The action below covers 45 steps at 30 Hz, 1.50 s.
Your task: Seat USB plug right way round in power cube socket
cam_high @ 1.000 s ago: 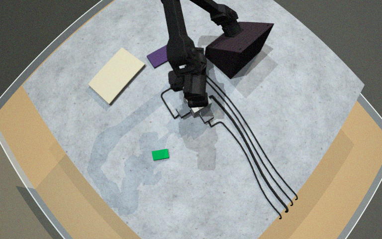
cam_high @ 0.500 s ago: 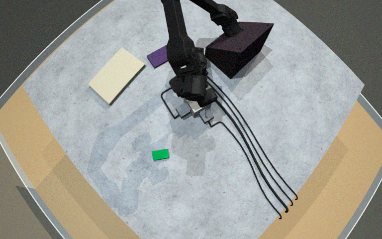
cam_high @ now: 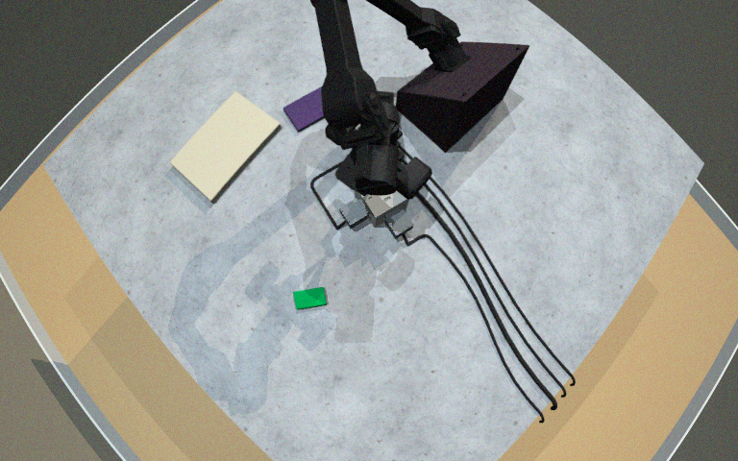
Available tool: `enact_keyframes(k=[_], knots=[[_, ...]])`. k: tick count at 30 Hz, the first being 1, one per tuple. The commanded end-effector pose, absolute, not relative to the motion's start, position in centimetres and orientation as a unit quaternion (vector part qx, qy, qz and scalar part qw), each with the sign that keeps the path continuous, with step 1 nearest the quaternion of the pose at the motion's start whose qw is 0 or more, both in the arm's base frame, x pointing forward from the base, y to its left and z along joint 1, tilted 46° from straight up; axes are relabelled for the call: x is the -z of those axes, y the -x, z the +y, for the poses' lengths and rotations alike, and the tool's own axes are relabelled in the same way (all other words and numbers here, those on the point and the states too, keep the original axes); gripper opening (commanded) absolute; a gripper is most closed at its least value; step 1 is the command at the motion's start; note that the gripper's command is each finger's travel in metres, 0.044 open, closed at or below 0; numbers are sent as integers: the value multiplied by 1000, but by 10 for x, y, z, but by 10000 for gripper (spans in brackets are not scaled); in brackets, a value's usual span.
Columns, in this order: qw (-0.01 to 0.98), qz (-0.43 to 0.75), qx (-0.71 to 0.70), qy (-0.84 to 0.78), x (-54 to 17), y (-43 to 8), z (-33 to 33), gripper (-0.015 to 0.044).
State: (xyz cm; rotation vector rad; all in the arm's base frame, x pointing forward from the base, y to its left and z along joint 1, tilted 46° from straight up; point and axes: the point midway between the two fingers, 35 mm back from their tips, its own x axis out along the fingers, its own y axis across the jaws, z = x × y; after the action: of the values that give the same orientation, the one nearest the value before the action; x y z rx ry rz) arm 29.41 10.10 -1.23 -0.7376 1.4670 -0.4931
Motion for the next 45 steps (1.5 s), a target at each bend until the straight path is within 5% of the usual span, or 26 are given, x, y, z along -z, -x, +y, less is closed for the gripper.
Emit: enact_keyframes(k=[1,45], knots=[[635,659,179,363,13,-294,101,0],[347,654,-196,643,13,-294,101,0]])
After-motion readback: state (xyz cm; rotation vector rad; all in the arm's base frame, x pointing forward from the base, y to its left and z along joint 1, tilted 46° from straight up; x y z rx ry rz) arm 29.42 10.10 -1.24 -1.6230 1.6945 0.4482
